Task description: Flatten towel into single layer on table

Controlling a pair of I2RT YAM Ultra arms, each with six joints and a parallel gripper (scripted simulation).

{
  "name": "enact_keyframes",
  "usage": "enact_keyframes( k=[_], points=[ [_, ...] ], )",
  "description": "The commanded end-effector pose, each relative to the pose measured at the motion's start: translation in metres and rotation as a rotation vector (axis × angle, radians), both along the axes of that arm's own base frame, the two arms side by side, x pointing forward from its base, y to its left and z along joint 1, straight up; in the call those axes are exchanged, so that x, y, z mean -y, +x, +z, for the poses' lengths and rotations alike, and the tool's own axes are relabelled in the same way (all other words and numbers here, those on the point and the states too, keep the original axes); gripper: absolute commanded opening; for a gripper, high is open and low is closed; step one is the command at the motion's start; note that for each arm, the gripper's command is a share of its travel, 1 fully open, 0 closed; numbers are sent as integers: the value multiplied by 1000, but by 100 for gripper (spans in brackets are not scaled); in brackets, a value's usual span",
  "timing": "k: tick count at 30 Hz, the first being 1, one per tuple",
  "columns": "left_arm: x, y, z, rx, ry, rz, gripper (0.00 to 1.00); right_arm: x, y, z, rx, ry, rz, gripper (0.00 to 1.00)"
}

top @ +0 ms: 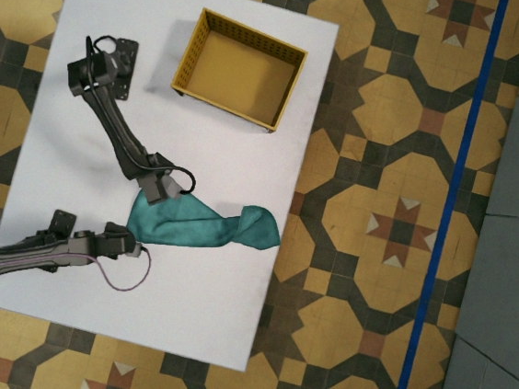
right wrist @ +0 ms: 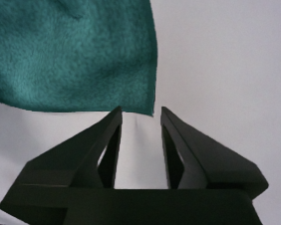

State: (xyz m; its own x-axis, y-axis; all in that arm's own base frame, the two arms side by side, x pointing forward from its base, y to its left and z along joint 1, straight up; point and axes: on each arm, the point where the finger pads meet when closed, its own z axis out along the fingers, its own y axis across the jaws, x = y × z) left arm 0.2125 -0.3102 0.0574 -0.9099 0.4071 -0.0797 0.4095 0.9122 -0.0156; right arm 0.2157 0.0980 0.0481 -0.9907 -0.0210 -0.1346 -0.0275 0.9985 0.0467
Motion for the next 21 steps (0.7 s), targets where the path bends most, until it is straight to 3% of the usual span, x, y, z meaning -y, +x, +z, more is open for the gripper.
enact_keyframes(
  k=[1, 21],
  points=[
    [12, -15, 4, 62, -67, 53, 34, -2, 8, 15, 36, 5, -28, 34],
    [16, -16, 9, 71, -84, 65, 34, -3, 10, 16, 46, 9, -26, 34]
  ],
)
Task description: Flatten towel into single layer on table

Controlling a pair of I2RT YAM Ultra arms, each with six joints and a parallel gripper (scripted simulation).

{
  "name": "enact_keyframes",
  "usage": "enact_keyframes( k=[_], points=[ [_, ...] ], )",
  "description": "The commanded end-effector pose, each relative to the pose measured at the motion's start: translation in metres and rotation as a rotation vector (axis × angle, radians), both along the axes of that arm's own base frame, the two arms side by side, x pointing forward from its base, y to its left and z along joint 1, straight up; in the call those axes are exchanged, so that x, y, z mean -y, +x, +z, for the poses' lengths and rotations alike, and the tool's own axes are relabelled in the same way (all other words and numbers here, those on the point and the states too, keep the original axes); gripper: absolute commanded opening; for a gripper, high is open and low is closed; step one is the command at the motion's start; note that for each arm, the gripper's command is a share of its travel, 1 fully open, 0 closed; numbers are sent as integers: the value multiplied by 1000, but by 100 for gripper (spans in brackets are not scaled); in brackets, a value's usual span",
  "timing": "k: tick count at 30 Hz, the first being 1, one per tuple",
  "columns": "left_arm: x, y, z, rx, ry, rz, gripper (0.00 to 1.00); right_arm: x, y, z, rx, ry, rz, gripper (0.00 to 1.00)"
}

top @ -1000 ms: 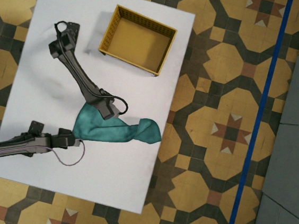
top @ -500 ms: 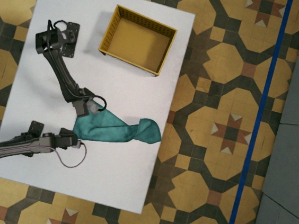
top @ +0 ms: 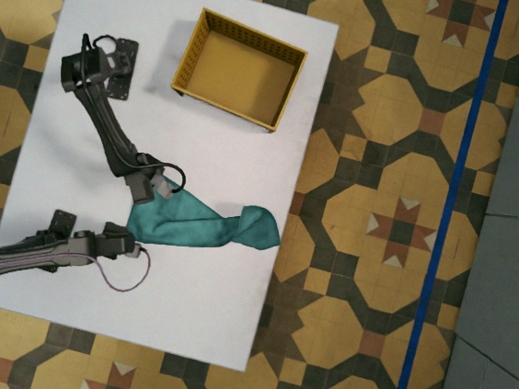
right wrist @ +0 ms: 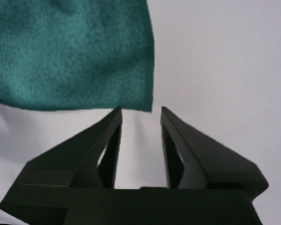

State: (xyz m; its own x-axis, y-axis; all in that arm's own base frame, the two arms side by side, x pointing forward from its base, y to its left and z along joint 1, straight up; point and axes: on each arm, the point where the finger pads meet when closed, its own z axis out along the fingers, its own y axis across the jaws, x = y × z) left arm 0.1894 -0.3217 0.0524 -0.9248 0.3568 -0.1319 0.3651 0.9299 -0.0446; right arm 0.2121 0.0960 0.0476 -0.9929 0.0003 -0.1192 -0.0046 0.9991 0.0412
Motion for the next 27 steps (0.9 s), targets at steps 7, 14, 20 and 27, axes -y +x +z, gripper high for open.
enact_keyframes(
  k=[7, 14, 20, 27],
  points=[
    [-2, -4, -17, 7, 13, 3, 34, -1, 5, -12, 12, -9, -13, 34],
    [-3, 3, -49, 8, 14, 10, 34, 4, 1, -42, 6, -10, 2, 34],
    [-3, 3, -48, 12, 6, 9, 34, -8, 15, -34, 46, 8, 1, 34],
    [2, 1, -40, 13, -14, 5, 34, -7, 14, -38, 38, 7, -5, 34]
  ],
)
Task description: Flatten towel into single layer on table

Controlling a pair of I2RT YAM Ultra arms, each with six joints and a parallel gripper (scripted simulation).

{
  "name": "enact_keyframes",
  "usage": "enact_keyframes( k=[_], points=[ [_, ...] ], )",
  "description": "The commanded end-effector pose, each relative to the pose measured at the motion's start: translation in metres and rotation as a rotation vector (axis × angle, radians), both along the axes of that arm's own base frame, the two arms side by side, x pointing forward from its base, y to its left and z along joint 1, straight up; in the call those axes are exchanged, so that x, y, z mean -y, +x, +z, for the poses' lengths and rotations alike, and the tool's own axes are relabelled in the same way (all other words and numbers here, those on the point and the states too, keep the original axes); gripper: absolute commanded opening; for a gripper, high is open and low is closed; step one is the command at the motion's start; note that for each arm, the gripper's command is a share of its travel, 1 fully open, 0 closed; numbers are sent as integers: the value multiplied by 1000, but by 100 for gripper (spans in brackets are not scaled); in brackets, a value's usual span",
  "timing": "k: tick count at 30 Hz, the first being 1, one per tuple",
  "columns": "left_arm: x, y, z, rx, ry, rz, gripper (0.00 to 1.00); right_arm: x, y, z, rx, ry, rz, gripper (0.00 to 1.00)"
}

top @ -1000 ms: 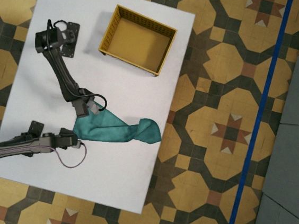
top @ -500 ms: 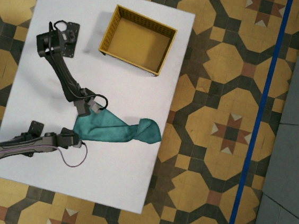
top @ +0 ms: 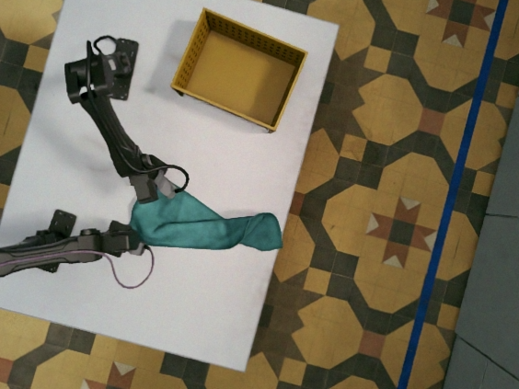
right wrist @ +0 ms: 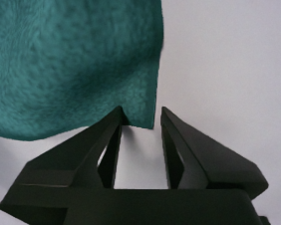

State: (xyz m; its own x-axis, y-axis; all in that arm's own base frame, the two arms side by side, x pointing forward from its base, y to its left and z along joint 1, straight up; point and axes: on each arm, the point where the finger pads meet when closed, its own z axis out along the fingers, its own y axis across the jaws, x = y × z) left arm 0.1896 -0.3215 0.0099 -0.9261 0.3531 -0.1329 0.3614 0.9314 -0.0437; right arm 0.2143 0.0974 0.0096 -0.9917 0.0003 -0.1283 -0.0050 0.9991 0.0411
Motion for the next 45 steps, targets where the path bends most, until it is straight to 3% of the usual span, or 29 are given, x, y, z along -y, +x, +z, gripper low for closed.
enact_keyframes(
  k=[1, 11, 12, 14, 15, 17, 18, 20, 21, 25, 26, 37, 38, 42, 43, 45],
  points=[
    [17, 1, 0, 26, -26, -1, 34, -6, 8, -5, 19, 2, 0, 34],
    [16, 0, 0, 13, -26, 3, 34, -5, 9, -5, 18, 5, -1, 34],
    [16, 0, 0, 13, -26, 3, 27, -5, 9, -5, 18, 5, -1, 34],
    [13, 0, 0, 12, -16, 3, 27, -5, 9, -5, 18, 5, -1, 34],
    [17, -2, -1, 18, -17, -1, 19, -5, 9, -5, 18, 5, -1, 24],
    [16, -2, -1, 17, -15, -1, 19, -5, 9, -5, 18, 5, -1, 24],
    [16, -4, -2, 13, -3, -1, 11, -5, 1, -9, 5, -8, 0, 15],
    [16, -4, -2, 13, -3, -1, 11, -5, 1, -9, 5, -8, 0, 15],
    [19, -4, -1, 14, -3, -1, 2, -9, 1, -8, 10, -5, 0, 5],
    [13, -4, -4, 5, 7, 8, 2, -7, -5, -9, -17, -10, -4, 5],
    [20, -4, -1, 12, -4, 0, 1, -7, -11, -12, -26, -20, 1, 0],
    [2, -4, 3, 15, 18, -4, 0, 1, -10, -8, -19, -33, 4, 0],
    [9, 6, 27, 38, -17, 5, 0, 4, -11, 0, 8, -25, -1, 0],
    [10, 4, 27, 38, -17, 1, 0, 4, -11, 0, 8, -25, -1, 0],
    [8, 3, 47, 40, -12, -1, 0, -4, -3, 32, 46, -9, 3, 0],
    [8, 3, 47, 40, -12, -1, 0, -3, -3, 32, 46, -10, -2, 0]
  ],
)
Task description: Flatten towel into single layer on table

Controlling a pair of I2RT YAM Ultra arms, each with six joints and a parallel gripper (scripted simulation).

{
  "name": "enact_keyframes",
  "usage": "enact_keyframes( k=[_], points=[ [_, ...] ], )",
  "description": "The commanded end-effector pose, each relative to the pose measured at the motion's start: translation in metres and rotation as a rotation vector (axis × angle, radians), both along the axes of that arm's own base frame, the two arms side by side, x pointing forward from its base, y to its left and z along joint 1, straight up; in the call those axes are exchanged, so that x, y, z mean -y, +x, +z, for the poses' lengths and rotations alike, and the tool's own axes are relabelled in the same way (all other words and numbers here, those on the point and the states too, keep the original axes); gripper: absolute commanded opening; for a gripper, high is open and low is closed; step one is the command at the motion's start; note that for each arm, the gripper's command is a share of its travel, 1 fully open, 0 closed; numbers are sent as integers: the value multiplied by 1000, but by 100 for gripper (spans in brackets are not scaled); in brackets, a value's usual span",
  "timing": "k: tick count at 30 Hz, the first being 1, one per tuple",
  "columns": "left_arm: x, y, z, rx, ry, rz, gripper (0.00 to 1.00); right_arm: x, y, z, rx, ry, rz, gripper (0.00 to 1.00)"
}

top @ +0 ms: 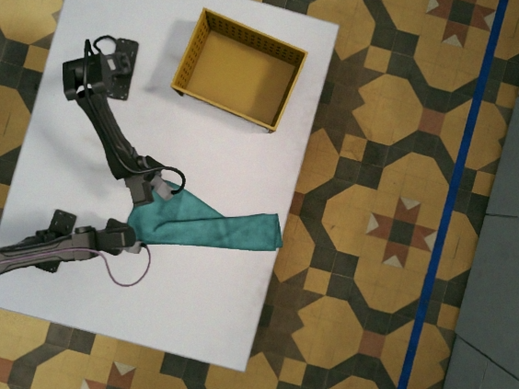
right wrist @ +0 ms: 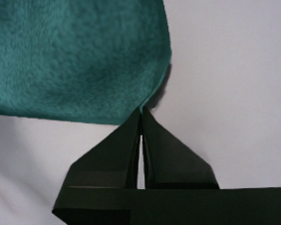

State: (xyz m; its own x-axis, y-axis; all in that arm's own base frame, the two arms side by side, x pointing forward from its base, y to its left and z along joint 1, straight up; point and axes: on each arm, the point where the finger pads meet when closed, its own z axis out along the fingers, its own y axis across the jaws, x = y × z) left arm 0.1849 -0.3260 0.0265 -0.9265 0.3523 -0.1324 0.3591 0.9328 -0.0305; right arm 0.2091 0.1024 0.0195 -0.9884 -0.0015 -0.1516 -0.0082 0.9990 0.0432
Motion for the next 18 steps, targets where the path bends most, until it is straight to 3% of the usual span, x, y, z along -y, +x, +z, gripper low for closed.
enact_keyframes(
  k=[1, 18],
  points=[
    [3, 8, 30, 36, -24, -4, 0, 3, 3, 22, 22, -12, -9, 0],
    [0, 6, 18, 19, 7, -4, 0, 3, 2, 20, 10, -18, -10, 0]
  ],
)
